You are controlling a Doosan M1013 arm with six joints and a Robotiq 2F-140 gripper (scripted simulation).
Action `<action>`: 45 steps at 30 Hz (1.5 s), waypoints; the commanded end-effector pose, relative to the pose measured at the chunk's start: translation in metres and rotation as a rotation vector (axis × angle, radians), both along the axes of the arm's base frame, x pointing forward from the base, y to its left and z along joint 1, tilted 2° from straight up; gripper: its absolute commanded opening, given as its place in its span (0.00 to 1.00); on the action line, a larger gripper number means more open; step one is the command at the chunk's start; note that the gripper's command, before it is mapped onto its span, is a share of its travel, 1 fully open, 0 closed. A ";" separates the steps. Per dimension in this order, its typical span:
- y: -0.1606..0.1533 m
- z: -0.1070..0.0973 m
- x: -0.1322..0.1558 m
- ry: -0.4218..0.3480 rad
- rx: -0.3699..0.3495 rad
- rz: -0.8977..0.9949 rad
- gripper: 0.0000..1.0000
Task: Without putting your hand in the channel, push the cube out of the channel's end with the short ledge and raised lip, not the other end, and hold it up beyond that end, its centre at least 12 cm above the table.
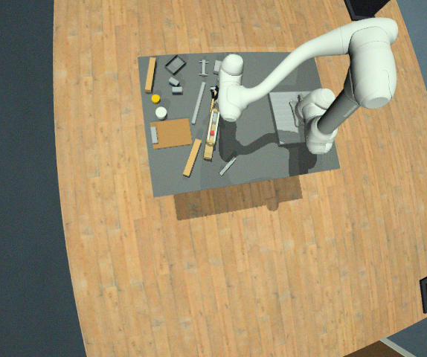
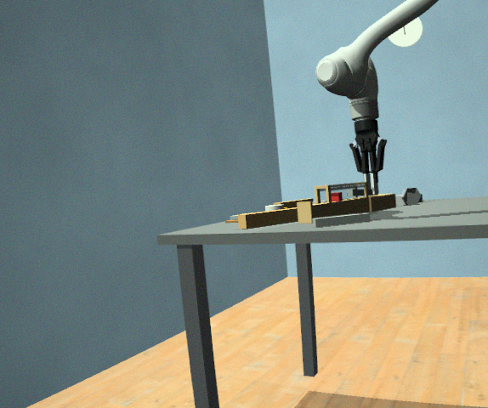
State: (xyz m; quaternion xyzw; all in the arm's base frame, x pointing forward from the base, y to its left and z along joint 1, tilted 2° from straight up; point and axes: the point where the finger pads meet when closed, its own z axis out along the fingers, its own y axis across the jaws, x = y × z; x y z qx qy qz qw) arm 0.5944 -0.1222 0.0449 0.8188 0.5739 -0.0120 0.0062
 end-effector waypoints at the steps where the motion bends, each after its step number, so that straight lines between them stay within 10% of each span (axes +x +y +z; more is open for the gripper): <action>1: 0.010 0.000 0.004 0.000 0.000 0.000 0.00; 45: 0.037 -0.001 0.014 0.000 0.000 0.000 0.00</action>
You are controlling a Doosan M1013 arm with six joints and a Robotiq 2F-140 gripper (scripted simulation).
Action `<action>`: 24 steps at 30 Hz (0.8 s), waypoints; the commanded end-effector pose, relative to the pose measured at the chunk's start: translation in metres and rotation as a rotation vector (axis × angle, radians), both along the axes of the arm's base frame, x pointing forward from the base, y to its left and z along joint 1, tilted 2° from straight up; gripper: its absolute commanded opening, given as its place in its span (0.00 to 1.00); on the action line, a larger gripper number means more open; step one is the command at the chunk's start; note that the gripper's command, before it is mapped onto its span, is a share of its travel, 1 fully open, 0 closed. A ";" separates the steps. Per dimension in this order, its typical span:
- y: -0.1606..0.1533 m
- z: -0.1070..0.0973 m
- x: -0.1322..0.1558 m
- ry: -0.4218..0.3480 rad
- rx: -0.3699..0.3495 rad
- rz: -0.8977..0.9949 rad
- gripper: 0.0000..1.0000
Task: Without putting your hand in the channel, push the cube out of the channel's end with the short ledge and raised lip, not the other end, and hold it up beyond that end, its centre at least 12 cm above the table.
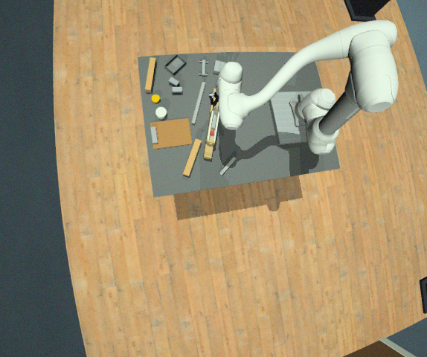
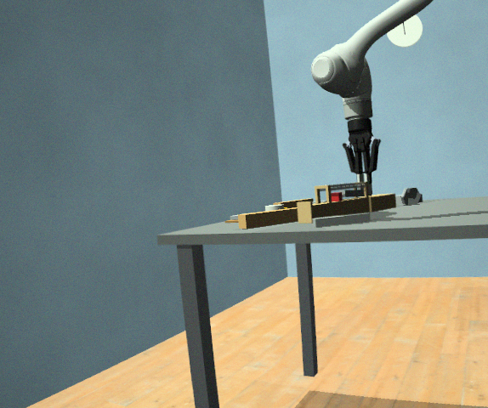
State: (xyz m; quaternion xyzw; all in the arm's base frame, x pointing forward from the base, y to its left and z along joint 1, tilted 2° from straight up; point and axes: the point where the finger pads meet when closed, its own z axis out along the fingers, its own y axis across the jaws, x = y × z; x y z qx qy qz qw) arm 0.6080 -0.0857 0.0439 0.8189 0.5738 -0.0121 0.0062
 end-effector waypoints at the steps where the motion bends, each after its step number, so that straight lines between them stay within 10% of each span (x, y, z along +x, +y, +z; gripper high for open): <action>1: 0.000 0.000 0.000 0.000 0.000 0.000 0.00; 19: 0.000 0.000 0.000 0.000 0.000 0.000 0.00; 20: 0.000 0.000 0.000 0.000 0.000 0.000 0.23; 24: 0.000 0.000 0.000 0.000 0.000 0.000 0.23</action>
